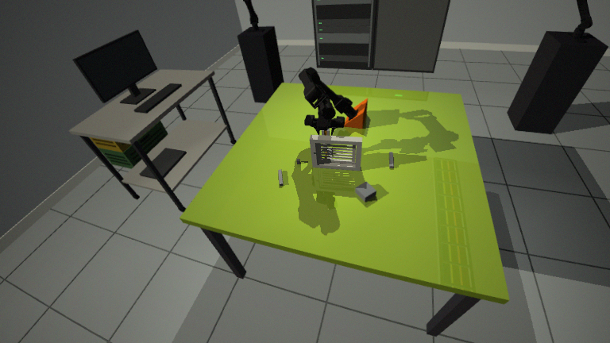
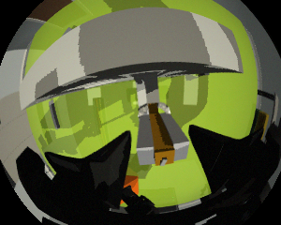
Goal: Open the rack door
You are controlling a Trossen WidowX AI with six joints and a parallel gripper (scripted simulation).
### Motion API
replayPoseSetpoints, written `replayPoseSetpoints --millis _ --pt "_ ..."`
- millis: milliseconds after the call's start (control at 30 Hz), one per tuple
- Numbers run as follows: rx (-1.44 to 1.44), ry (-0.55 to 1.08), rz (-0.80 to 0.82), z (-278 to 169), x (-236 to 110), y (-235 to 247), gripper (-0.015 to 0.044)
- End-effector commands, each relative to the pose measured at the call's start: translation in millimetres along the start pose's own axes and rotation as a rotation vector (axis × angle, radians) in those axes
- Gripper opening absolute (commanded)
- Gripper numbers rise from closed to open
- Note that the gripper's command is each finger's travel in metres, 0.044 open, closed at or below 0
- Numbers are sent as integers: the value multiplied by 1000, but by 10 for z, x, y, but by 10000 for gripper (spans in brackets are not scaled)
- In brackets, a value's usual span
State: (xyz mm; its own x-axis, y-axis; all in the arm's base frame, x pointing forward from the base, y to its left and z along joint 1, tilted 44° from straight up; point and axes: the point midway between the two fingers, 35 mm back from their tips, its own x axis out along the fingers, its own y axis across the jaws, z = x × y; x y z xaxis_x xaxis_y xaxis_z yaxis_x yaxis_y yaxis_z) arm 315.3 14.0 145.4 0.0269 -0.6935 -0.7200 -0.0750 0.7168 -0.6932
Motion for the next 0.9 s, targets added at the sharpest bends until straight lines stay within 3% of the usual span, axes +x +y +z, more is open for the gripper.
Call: replayPoseSetpoints --millis 0,133,333,867 --pt "-19 23 5 1 80 23 297" --pt "-25 34 8 -1 120 22 297" --pt "-25 34 8 -1 120 22 140" --pt "-25 34 8 -1 120 22 33"
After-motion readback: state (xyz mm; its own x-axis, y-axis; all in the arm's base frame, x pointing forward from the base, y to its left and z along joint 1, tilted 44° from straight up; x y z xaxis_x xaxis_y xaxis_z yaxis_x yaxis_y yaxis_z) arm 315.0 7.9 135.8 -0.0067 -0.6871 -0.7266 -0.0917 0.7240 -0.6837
